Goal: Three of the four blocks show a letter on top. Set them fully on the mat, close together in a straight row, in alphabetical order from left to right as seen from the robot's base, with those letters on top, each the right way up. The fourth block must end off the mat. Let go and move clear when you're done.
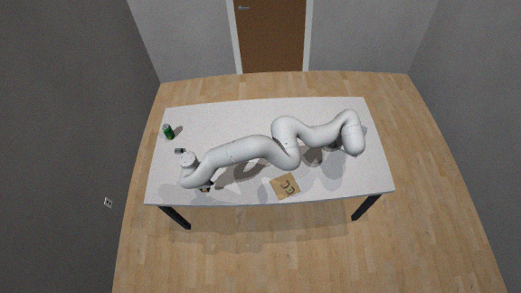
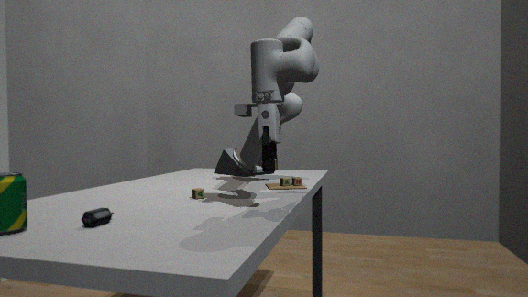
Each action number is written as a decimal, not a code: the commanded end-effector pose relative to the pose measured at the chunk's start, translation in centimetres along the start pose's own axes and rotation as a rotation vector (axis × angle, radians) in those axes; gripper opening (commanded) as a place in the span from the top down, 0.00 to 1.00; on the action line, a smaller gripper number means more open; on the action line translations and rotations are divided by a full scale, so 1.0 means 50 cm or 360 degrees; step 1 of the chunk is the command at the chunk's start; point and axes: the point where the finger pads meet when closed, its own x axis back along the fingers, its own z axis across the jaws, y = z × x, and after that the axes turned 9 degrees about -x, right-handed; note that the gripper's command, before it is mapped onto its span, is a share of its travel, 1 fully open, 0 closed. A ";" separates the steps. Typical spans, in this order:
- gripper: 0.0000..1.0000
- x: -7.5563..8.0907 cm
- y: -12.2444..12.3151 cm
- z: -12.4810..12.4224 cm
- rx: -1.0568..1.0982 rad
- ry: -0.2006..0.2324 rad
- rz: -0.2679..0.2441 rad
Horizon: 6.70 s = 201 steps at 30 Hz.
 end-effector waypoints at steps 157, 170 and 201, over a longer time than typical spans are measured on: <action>0.72 -0.202 -0.258 0.821 0.0789 -0.0015 0.0029; 0.72 -0.202 -0.258 0.821 0.0789 -0.0015 0.0029; 0.56 -0.202 -0.258 0.821 0.0789 -0.0015 0.0029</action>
